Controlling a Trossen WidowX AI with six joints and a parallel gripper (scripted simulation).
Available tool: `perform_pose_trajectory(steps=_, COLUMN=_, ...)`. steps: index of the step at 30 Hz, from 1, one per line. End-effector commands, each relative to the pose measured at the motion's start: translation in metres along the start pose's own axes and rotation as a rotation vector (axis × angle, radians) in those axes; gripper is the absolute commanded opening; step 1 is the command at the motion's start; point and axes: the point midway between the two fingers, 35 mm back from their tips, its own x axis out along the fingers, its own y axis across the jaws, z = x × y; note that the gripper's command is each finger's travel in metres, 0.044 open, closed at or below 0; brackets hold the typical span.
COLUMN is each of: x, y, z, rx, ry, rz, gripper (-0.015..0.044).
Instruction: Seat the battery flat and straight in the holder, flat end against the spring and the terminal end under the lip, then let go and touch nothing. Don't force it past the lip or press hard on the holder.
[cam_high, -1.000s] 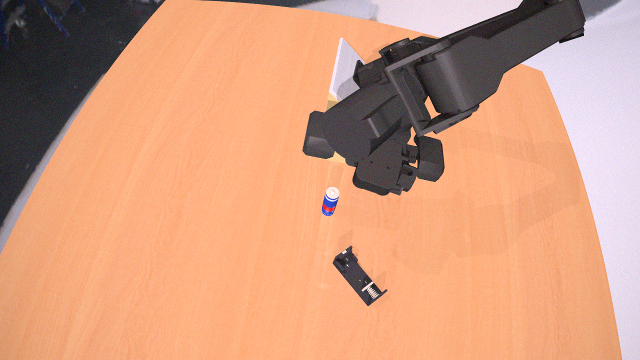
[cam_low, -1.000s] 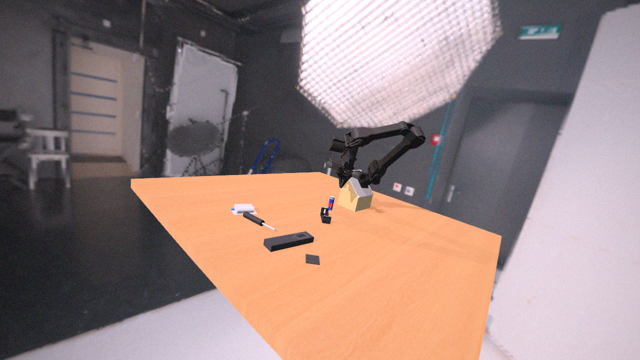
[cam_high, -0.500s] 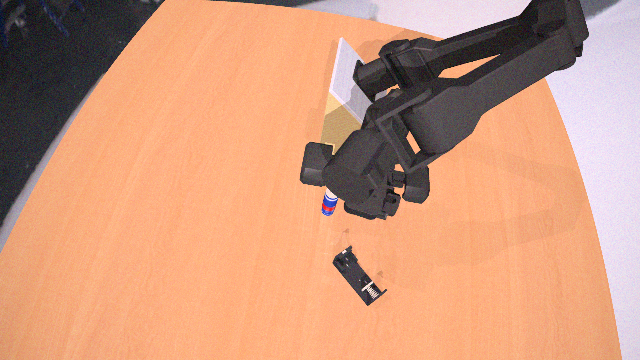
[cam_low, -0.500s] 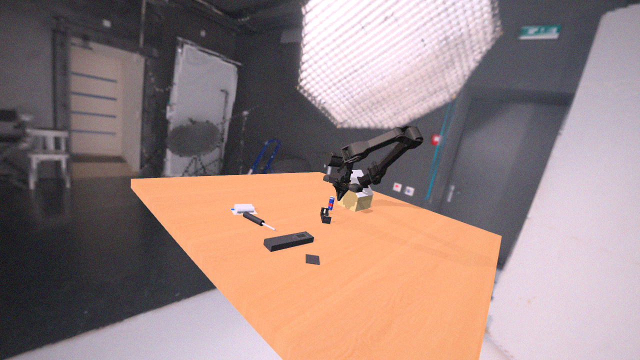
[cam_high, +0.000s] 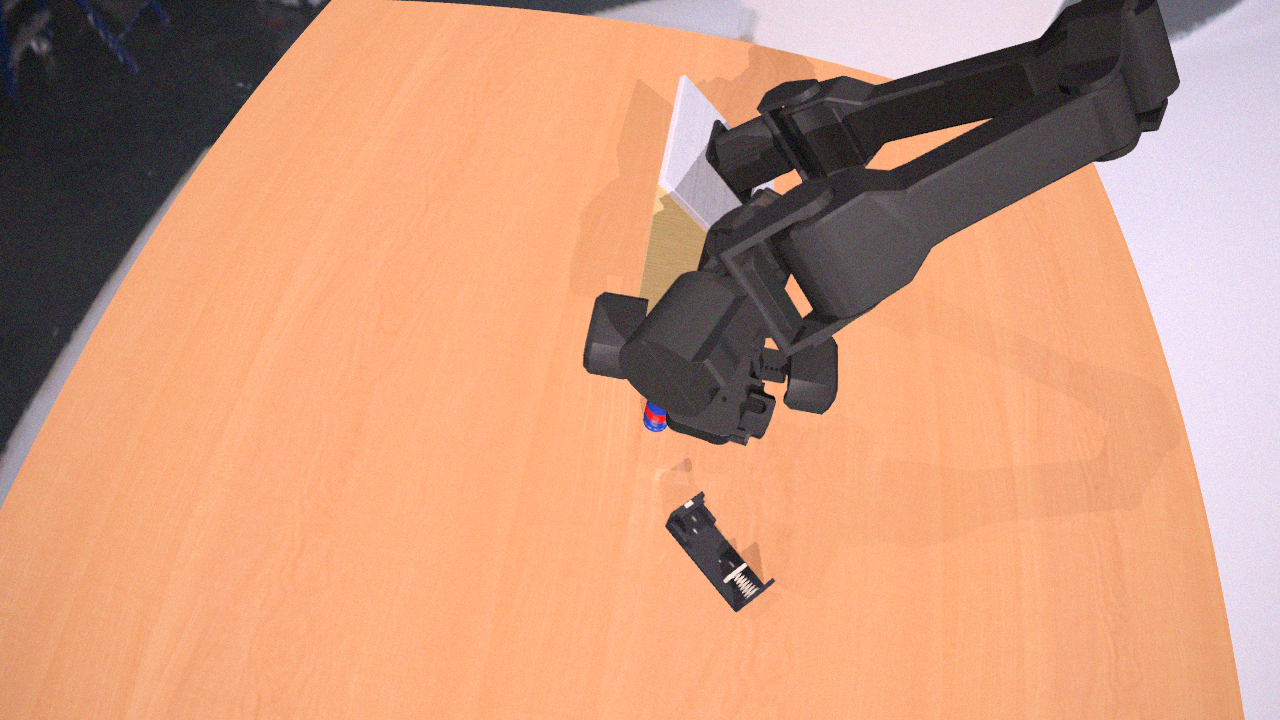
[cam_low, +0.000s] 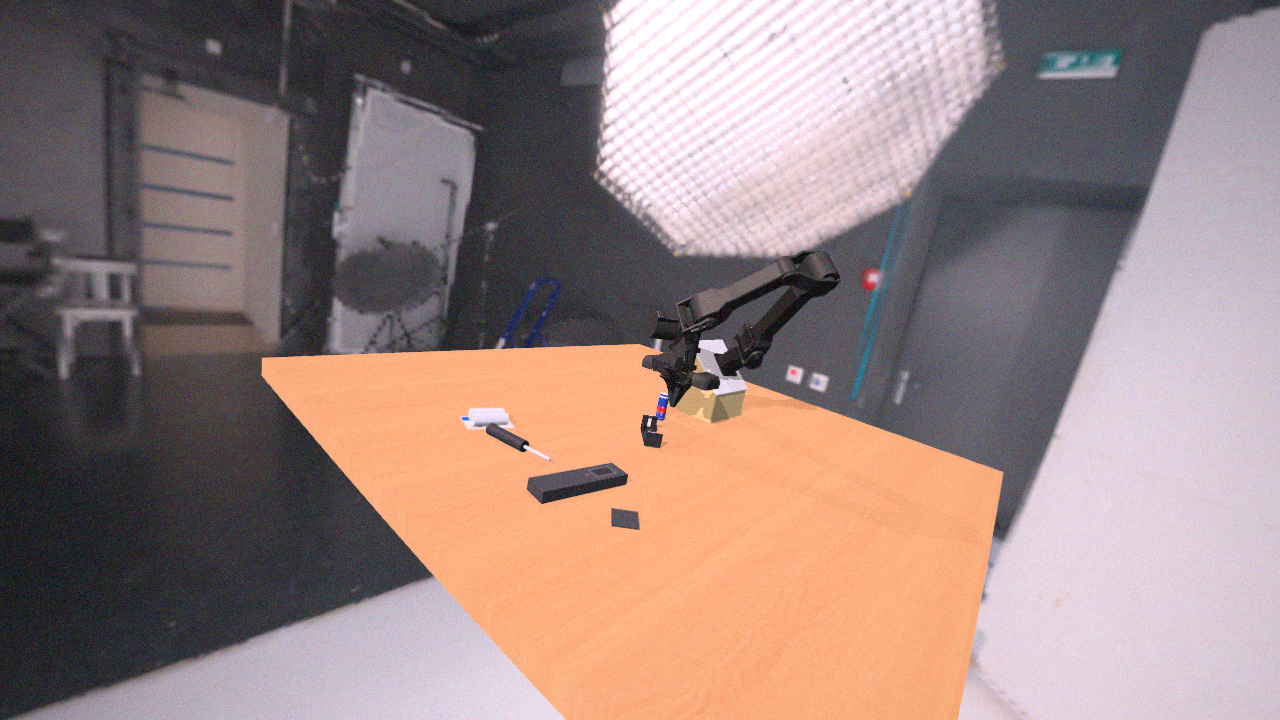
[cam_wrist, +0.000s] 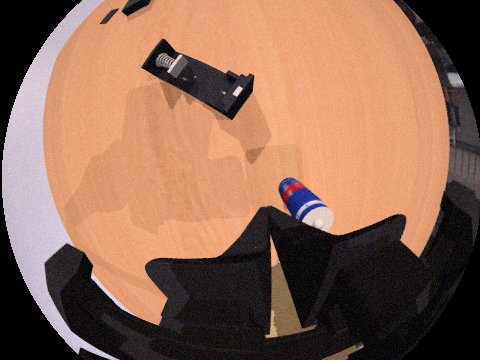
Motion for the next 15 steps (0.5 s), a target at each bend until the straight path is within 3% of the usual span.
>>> perform_pose_trajectory(steps=1, x=0.0, y=-0.007, z=0.001, rx=-0.007, ry=0.001, rz=-0.006, gripper=0.0)
perform_pose_trajectory(steps=15, x=0.0, y=-0.03, z=0.002, rx=-0.007, ry=0.0, rz=-0.008, gripper=0.0)
